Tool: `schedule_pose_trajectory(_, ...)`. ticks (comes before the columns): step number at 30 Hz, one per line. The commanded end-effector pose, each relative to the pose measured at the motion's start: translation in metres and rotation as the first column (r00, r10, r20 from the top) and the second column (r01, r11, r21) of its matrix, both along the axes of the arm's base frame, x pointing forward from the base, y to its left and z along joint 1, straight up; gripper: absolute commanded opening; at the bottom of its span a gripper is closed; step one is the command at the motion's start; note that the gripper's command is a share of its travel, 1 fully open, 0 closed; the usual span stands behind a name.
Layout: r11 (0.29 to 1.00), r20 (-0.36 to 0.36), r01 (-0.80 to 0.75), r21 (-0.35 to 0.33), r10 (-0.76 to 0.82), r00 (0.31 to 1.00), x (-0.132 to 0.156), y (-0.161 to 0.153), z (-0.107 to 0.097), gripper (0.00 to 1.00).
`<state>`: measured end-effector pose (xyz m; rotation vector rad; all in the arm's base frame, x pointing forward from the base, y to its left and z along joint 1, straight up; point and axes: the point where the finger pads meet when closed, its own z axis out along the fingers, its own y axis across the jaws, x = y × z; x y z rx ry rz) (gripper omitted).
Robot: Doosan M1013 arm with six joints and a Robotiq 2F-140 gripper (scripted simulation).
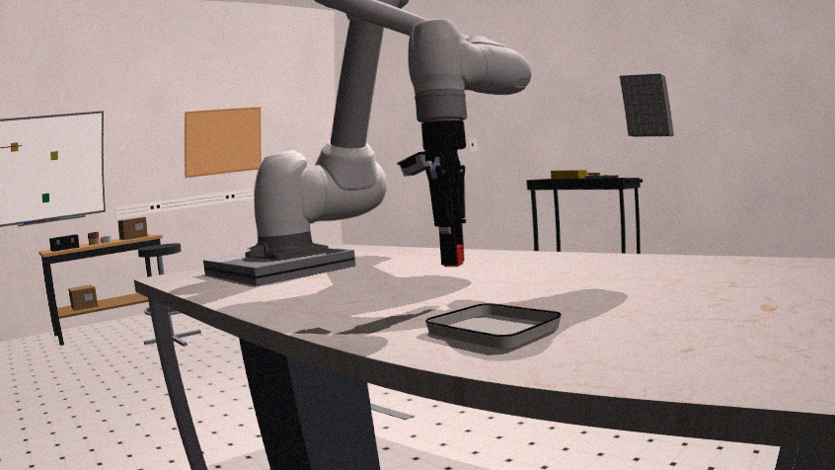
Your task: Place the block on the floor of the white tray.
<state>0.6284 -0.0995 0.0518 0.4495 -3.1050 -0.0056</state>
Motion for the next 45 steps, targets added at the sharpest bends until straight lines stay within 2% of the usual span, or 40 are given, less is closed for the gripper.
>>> schedule_pose_trajectory(1, 1.0, 0.002, 0.0, 0.0, 0.0, 1.0, 0.001, 0.0, 0.001, 0.1)
schedule_pose_trajectory(14, 1.0, 0.002, 0.0, 0.0, 0.0, 1.0, 0.002, -0.001, 0.001, 0.1)
schedule_pose_trajectory(15, 1.0, 0.002, 0.0, 0.0, 0.0, 1.0, 0.01, -0.008, 0.001, 0.1)
schedule_pose_trajectory(18, 1.0, 0.002, 0.0, 0.0, 0.0, 1.0, 0.069, -0.06, 0.0, 0.1)
schedule_pose_trajectory(20, 1.0, 0.002, 0.0, 0.0, 0.0, 1.0, 0.069, -0.06, 0.0, 0.1)
schedule_pose_trajectory(21, 1.0, 0.002, 0.0, 0.0, 0.0, 1.0, 0.109, -0.094, 0.0, 0.1)
schedule_pose_trajectory(23, 1.0, 0.002, 0.0, 0.0, 0.0, 1.0, 0.126, -0.11, 0.0, 0.1)
schedule_pose_trajectory(27, 1.0, 0.002, 0.0, 0.0, 0.0, 1.0, 0.183, -0.157, -0.001, 0.1)
schedule_pose_trajectory(28, 1.0, 0.002, 0.0, 0.0, 0.0, 1.0, 0.188, -0.161, -0.001, 0.1)
schedule_pose_trajectory(45, 1.0, 0.002, 0.0, 0.0, 0.0, 1.0, 0.188, -0.161, -0.002, 0.1)
